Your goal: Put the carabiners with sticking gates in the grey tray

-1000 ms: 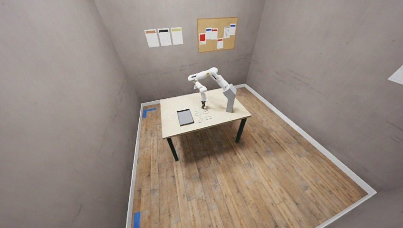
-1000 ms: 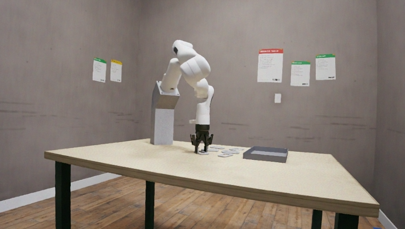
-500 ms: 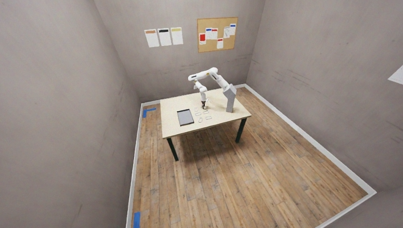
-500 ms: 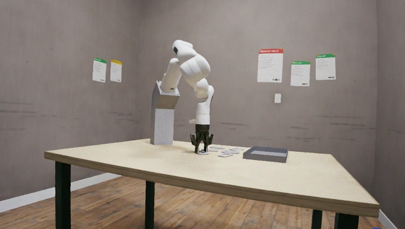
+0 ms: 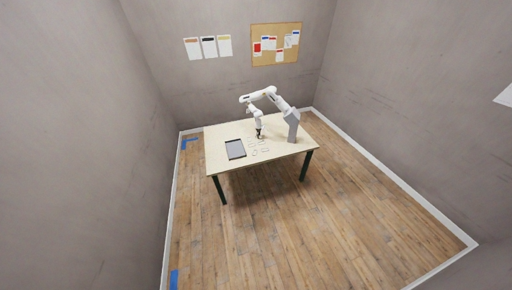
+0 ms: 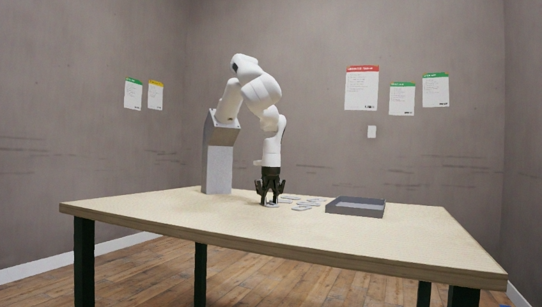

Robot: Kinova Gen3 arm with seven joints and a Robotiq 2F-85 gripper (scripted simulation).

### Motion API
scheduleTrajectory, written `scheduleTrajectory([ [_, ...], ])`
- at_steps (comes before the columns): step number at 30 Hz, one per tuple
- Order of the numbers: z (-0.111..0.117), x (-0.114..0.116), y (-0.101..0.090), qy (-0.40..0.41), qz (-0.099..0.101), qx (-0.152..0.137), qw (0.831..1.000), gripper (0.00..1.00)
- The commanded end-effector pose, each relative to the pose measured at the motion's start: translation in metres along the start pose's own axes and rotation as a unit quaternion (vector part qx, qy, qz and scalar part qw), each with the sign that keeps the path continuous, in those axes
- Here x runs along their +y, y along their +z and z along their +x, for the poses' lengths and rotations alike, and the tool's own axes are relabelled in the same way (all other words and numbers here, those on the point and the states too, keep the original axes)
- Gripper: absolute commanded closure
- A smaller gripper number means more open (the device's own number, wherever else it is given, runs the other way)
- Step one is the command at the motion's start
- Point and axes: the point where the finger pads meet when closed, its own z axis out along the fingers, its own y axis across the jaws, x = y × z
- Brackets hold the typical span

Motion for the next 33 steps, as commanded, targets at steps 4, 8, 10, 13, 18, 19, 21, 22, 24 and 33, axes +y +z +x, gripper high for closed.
scheduleTrajectory([
  [4,-0.0003,0.0001,-0.0002,0.000,0.000,0.000,1.000,0.43],
  [8,-0.0003,0.0001,-0.0002,0.000,0.000,0.000,1.000,0.43],
  [10,-0.0003,0.0001,-0.0002,0.000,0.000,0.000,1.000,0.43],
  [13,-0.0003,0.0001,-0.0003,0.000,0.000,0.000,1.000,0.45],
  [18,-0.0003,0.0001,-0.0003,0.000,0.000,0.000,1.000,0.45],
  [19,-0.0003,0.0001,-0.0003,0.000,0.000,0.000,1.000,0.45],
  [21,-0.0003,0.0001,-0.0003,0.000,0.000,0.000,1.000,0.45],
  [22,-0.0003,0.0001,-0.0003,0.000,0.000,0.000,1.000,0.45],
  [24,-0.0003,0.0001,-0.0003,0.000,0.000,0.000,1.000,0.45],
  [33,-0.0002,0.0000,-0.0005,0.000,0.000,0.000,1.000,0.45],
])
